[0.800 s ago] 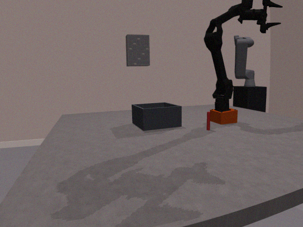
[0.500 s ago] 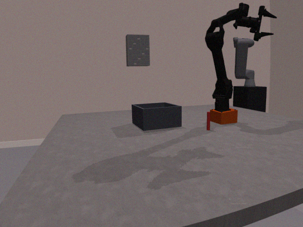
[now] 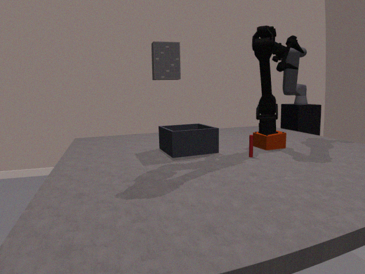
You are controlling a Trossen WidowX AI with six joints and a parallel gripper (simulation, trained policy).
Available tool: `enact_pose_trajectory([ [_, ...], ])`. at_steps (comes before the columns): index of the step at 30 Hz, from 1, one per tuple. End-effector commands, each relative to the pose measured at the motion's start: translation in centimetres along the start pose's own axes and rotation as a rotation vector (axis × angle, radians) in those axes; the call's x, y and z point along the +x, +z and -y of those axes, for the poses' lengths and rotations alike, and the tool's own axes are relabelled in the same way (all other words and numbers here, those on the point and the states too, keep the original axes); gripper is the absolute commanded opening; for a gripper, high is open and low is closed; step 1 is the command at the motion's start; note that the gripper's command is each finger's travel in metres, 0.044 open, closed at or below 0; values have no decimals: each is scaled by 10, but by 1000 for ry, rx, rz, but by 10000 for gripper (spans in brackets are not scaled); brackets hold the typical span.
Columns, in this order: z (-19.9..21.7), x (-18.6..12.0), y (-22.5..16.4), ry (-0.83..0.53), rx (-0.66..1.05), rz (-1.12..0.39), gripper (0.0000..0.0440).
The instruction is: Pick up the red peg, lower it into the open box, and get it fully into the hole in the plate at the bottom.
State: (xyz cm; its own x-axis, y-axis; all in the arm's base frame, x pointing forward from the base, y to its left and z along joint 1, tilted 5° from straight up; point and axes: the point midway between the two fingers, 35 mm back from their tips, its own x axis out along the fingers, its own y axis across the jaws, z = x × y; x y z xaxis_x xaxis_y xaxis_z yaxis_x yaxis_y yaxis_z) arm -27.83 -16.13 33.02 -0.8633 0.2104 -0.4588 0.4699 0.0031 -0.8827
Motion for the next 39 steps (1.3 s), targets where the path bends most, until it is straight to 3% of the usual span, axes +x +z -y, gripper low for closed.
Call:
enact_pose_trajectory([
  [1, -28, -14, 23, 42, -38, 65, 440],
  [10, -102, -71, 67, 130, -114, 252, 440],
  [19, -169, -135, 78, 215, -175, 416, 440],
  [29, -235, -202, 60, 320, -231, 573, 440],
  [39, -288, -258, 16, 444, -291, 701, 440],
])
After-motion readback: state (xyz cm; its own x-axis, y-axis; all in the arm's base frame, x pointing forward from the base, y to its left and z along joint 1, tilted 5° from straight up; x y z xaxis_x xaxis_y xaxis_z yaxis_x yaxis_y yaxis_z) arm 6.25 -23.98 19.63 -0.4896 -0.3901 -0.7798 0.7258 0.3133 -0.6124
